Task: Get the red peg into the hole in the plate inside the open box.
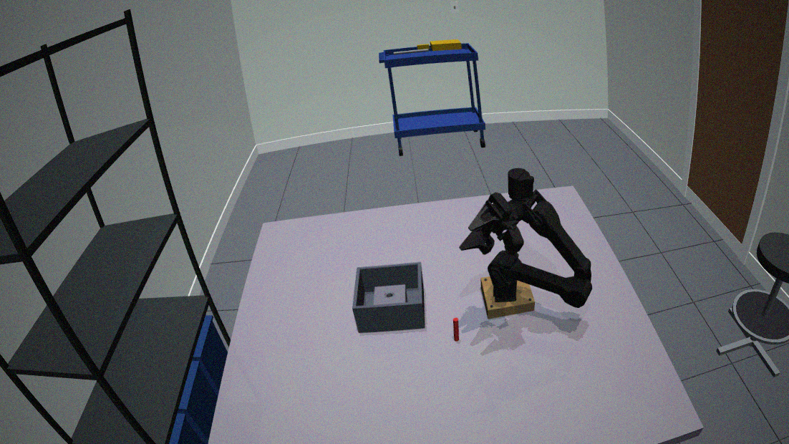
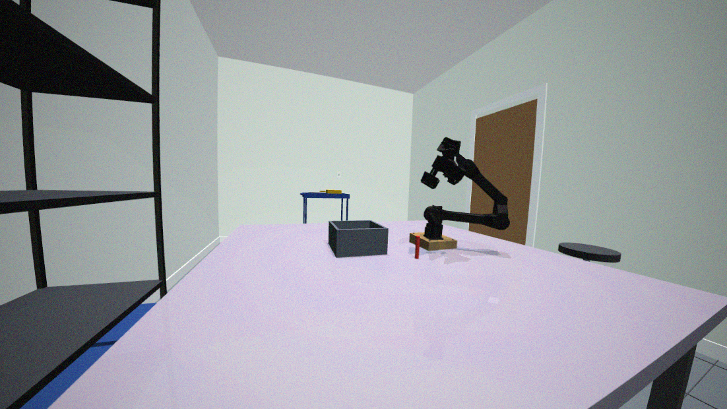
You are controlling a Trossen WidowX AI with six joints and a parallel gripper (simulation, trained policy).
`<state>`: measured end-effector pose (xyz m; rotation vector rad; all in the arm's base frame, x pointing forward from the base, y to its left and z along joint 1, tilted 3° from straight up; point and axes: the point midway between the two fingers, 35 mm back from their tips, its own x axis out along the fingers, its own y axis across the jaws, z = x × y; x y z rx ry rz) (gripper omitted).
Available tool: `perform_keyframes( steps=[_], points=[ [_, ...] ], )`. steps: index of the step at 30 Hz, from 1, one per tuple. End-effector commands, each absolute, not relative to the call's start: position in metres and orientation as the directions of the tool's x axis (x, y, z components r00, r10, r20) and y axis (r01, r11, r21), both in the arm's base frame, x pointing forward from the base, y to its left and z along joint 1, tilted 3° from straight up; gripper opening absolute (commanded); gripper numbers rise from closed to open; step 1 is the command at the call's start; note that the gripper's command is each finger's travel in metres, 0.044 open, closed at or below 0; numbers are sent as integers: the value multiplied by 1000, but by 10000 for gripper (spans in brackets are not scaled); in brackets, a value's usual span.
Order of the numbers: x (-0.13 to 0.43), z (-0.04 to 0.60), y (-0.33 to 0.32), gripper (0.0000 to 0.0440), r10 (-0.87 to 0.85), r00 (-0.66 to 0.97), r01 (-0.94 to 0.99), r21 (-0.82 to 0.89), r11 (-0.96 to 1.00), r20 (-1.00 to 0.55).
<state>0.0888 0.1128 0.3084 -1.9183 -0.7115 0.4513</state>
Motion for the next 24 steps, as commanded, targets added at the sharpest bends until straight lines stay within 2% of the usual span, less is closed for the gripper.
perform_keyframes(
  steps=[1, 3, 13, 24],
  points=[
    [90, 309, 112, 417, 648, 762, 257, -917, -307, -4],
    [91, 308, 110, 440, 641, 767, 209, -942, -264, -9],
    [103, 303, 100, 440, 608, 792, -42, -998, -35, -55],
    [116, 293, 89, 440, 575, 808, -305, -926, 223, -128]
  ],
)
